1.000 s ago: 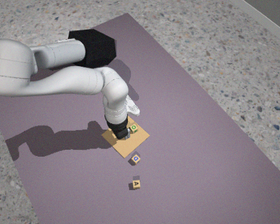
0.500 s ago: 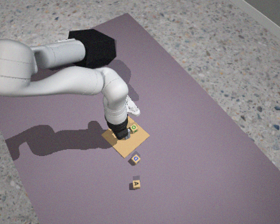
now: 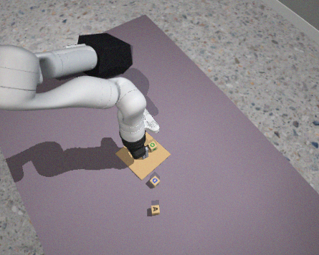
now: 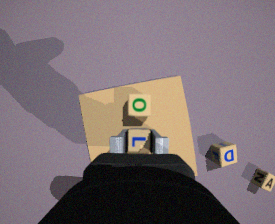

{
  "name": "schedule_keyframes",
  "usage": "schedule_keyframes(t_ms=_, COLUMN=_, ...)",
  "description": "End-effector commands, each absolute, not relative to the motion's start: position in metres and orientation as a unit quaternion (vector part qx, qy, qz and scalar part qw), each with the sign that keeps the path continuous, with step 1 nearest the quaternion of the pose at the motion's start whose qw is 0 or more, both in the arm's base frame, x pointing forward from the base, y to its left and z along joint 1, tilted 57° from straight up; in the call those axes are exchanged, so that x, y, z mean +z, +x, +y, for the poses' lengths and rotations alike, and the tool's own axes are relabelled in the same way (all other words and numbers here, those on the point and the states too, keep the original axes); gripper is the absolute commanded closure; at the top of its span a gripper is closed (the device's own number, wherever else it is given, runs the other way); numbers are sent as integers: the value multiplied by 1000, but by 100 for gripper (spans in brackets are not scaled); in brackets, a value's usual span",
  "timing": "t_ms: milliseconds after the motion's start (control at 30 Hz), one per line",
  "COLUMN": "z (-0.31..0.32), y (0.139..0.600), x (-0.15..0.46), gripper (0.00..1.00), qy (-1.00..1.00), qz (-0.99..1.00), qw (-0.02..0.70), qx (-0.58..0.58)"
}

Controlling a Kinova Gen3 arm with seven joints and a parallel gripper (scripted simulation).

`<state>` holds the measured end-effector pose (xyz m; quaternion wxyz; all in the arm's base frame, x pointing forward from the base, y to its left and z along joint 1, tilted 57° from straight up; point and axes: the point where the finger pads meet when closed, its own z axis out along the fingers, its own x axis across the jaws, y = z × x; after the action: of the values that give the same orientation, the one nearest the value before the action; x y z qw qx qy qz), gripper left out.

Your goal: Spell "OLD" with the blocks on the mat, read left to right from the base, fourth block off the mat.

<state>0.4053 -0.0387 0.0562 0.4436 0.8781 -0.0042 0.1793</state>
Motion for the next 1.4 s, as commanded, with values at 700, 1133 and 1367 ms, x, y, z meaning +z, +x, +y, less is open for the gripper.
schedule_keyframes(t_ms=700, z=-38, y=405, x=56, gripper=51, qy=878, qz=-4, qw=443, qx=180)
schedule_keyframes(t_ms=1133, z=-38, y=405, x=56, gripper=45, qy=878, qz=-4, qw=443, qx=180)
schedule_keyframes(t_ms=1367, z=-38, y=405, x=56, gripper=33, qy=878, qz=-4, qw=443, qx=180)
